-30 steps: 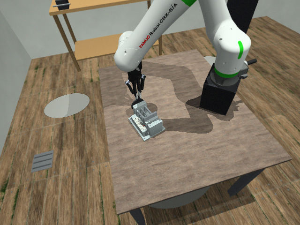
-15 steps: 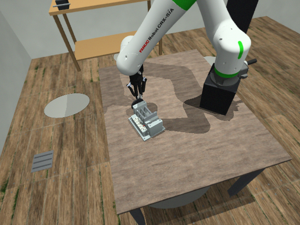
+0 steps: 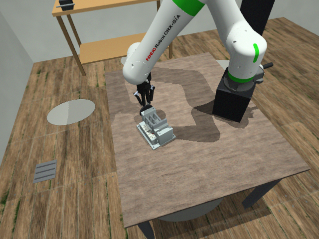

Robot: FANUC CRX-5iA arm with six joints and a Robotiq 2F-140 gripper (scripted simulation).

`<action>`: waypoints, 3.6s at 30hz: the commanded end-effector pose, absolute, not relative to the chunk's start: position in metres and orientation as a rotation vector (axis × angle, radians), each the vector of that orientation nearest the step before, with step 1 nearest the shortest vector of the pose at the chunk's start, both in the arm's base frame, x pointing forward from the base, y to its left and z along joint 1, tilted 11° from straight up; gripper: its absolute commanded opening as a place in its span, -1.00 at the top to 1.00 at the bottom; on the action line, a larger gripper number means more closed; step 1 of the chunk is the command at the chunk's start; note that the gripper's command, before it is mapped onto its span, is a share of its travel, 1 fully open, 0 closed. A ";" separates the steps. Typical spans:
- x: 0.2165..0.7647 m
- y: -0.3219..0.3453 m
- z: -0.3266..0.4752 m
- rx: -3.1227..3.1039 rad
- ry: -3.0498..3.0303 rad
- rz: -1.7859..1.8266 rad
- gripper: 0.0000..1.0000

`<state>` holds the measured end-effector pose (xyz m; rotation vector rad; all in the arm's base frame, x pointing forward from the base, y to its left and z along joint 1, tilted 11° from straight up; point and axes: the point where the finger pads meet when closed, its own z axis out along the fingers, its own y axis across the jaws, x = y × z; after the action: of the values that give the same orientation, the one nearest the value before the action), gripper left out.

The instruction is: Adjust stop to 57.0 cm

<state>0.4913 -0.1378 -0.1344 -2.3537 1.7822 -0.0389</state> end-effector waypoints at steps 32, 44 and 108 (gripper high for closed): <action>0.539 -0.127 -0.106 -2.354 1.782 -0.039 0.92; 0.533 -0.130 -0.089 -2.354 1.782 -0.039 0.92; 0.503 -0.134 -0.139 -2.354 1.782 -0.039 0.92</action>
<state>0.4982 -0.1355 -0.1379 -2.3540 1.7822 -0.0386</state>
